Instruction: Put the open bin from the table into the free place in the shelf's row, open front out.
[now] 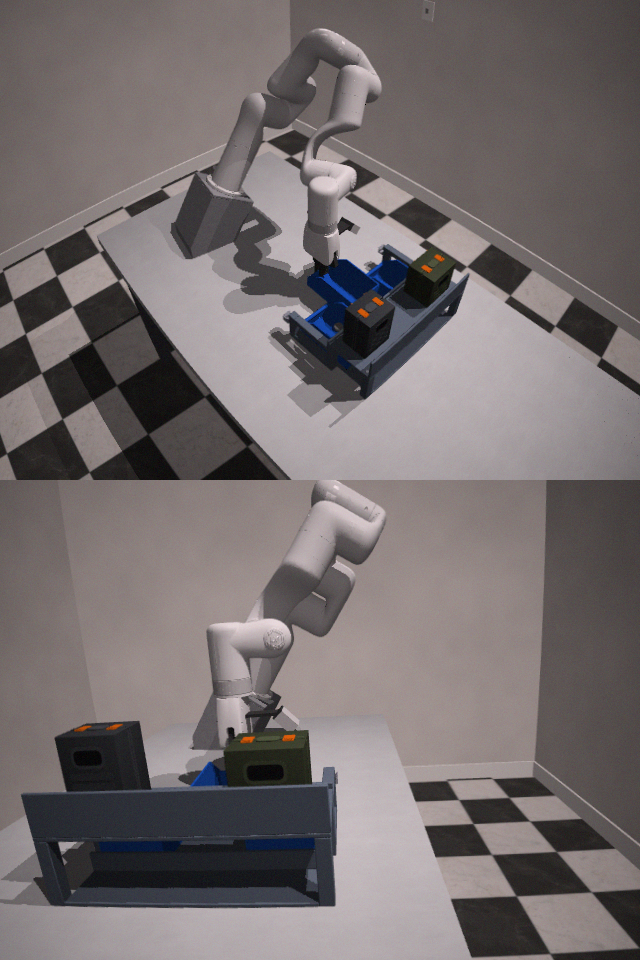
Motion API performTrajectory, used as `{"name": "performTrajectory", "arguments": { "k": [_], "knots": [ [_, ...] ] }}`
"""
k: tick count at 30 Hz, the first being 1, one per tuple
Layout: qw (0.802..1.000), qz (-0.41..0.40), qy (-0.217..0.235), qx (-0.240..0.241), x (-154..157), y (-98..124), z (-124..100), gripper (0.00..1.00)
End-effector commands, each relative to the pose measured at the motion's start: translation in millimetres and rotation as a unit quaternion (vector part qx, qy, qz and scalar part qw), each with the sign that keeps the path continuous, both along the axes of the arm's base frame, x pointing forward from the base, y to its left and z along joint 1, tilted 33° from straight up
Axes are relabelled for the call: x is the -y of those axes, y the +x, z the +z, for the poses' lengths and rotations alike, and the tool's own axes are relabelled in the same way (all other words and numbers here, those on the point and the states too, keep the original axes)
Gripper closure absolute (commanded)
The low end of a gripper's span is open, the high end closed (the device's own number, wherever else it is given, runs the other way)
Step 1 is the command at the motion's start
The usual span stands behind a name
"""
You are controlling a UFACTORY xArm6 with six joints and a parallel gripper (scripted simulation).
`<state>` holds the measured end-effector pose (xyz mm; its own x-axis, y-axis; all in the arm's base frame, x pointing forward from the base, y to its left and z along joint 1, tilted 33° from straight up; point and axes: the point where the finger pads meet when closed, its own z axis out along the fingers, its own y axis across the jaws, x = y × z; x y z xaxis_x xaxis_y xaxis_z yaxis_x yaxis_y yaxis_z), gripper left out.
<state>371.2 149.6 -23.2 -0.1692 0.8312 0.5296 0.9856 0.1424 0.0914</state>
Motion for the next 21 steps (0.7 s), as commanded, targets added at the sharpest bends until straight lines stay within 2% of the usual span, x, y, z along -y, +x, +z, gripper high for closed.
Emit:
{"name": "performTrajectory", "arguments": {
  "k": [1,6,18,21],
  "knots": [
    [1.000,-0.001,0.000,0.001,0,1,1,1.00],
    [1.000,-0.001,0.000,0.001,-1,11,2,1.00],
    [1.000,-0.001,0.000,0.001,-1,11,2,1.00],
    [1.000,-0.001,0.000,0.001,-2,17,2,1.00]
  ]
}}
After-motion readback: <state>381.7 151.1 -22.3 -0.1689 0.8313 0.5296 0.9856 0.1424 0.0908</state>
